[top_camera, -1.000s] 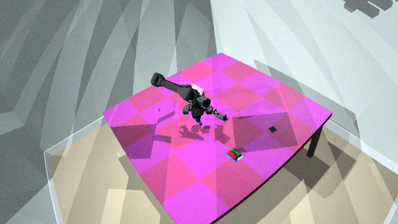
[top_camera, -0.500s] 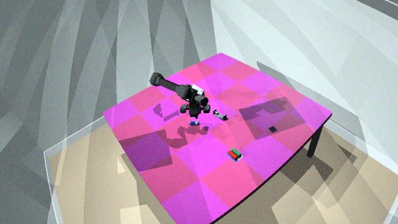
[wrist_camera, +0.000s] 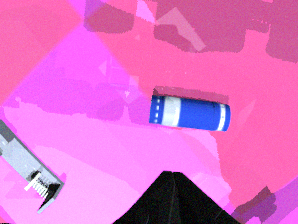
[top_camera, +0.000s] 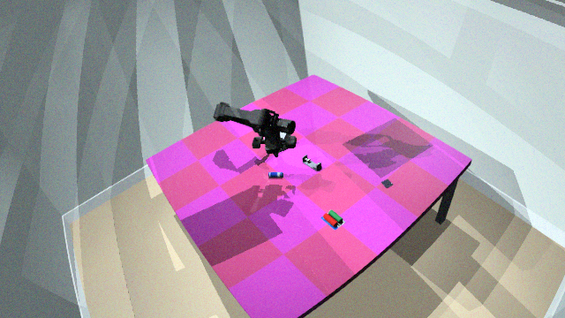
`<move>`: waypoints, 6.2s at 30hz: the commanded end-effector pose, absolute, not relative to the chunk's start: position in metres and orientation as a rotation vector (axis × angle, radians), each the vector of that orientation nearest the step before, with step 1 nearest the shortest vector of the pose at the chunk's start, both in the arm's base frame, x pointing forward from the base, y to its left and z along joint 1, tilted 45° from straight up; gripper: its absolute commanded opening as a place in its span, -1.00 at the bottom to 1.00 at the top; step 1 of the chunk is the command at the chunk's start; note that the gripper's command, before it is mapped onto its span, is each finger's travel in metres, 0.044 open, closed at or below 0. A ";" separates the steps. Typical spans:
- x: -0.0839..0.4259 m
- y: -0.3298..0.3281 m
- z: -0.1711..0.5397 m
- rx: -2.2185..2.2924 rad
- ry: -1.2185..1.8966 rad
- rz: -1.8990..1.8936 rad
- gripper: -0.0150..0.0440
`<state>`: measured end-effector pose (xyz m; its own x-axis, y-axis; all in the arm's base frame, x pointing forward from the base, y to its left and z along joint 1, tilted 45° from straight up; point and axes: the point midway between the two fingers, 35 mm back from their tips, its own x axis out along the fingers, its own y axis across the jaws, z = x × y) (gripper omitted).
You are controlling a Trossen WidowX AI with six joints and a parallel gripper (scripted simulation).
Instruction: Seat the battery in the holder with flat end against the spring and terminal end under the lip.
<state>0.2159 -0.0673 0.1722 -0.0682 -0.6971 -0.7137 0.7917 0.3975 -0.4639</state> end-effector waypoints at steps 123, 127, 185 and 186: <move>0.267 -0.030 0.070 -0.035 1.228 -1.073 -0.22; 0.273 -0.015 0.058 -0.230 1.357 -0.913 -0.22; 0.282 -0.024 0.004 -0.596 1.219 -0.482 -0.22; 0.282 -0.024 0.003 -0.596 1.214 -0.479 -0.22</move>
<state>0.2844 -0.0220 0.0053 0.2739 -0.6348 -0.7225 0.0327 0.7570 -0.6527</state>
